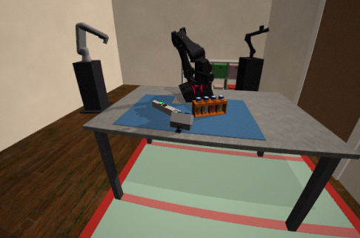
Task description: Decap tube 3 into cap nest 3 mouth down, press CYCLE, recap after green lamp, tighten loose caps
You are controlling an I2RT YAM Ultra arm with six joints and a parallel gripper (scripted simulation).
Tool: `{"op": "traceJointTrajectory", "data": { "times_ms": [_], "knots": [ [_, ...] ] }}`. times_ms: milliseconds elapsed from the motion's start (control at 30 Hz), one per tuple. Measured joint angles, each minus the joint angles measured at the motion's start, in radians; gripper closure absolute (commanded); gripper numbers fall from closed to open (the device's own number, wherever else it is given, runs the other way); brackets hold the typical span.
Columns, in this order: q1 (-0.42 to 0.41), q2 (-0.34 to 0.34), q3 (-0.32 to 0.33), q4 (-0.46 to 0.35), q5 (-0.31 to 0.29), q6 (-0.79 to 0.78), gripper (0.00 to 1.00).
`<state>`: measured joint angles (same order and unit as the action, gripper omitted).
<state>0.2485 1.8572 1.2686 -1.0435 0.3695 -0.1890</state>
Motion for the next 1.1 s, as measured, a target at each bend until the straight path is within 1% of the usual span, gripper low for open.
{"op": "traceJointTrajectory", "data": {
  "times_ms": [133, 367, 1100],
  "knots": [
    [-0.013, 0.015, -0.033, 0.035, 0.000, -0.018, 0.51],
    [-0.022, 0.026, -0.058, 0.085, 0.002, -0.036, 0.51],
    [-0.027, 0.035, -0.066, 0.119, 0.002, -0.047, 0.51]
  ]
}}
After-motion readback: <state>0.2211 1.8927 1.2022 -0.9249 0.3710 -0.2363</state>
